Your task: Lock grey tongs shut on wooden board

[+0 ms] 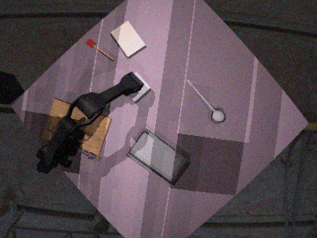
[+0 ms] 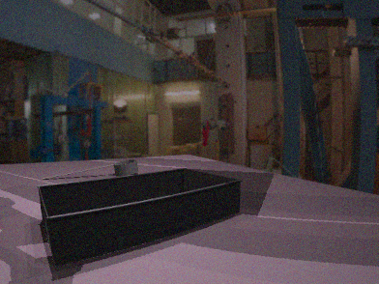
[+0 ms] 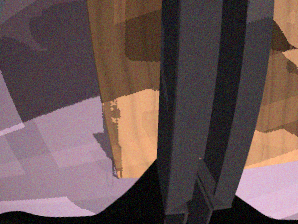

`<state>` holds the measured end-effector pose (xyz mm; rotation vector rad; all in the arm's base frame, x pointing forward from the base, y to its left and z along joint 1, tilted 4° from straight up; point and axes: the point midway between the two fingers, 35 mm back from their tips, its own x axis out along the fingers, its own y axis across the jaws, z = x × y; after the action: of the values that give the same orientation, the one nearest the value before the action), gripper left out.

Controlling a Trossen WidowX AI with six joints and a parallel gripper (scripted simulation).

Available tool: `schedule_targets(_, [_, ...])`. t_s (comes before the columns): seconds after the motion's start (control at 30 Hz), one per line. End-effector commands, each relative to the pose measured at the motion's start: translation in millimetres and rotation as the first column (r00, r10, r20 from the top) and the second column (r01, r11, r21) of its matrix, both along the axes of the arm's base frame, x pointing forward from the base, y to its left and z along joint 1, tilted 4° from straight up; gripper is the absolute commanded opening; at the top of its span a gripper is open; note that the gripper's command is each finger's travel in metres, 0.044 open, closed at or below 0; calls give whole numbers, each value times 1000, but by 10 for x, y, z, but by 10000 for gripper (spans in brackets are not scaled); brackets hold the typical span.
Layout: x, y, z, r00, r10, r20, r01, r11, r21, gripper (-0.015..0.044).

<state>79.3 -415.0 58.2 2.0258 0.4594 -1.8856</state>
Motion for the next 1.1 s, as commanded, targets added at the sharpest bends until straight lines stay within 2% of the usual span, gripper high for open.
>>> schedule_targets(0.0, [-223, -50, 0, 997, 76, -4, -76, 997, -10, -150])
schedule_targets(0.5, [-1046, -100, -59, 930, 367, -11, -367, 930, -25, -150])
schedule_targets(0.83, [-1055, -102, -62, 929, 371, -14, -371, 928, -26, -150])
schedule_targets(1.07, [-1048, -166, -109, 909, 397, -125, -407, 911, -63, -150])
